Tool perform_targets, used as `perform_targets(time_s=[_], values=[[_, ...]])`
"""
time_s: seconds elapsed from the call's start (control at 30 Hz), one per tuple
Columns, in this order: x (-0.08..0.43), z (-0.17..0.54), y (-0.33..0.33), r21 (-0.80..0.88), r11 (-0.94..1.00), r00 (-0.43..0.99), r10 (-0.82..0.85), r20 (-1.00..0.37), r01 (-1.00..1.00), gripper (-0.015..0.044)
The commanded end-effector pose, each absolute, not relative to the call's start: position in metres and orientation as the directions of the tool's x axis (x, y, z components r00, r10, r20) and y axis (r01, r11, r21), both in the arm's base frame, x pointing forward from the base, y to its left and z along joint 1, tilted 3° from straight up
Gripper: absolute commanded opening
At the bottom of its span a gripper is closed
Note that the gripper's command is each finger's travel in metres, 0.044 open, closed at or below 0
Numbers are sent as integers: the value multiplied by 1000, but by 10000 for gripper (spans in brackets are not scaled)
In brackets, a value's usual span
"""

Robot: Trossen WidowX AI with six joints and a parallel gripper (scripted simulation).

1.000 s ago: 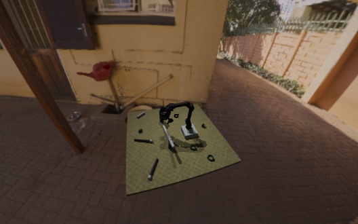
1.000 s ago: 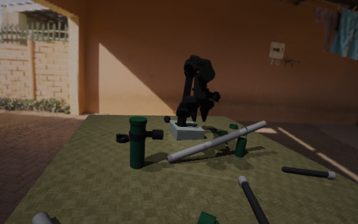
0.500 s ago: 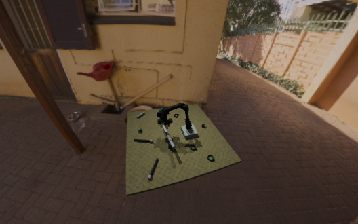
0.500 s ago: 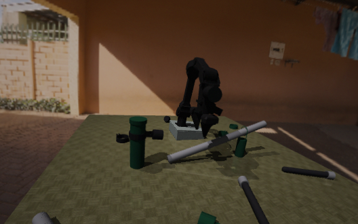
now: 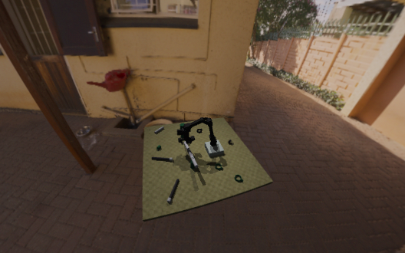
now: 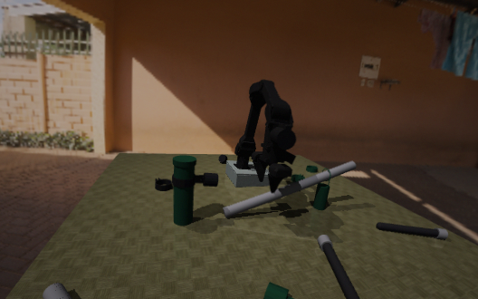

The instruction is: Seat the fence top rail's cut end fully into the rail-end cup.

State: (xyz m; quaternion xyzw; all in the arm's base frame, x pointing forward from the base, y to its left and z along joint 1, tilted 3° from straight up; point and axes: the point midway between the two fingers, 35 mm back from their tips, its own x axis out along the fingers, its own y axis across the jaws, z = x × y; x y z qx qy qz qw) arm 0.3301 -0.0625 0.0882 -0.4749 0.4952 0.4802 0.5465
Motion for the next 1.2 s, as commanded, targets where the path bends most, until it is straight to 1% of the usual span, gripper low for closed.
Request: perform_targets(time_s=[0.0, 1.17], values=[[329, 80, -62, -39, 83, 44, 53, -998, -996, 440], [333, 27, -60, -39, 83, 43, 53, -998, -996, 440]])
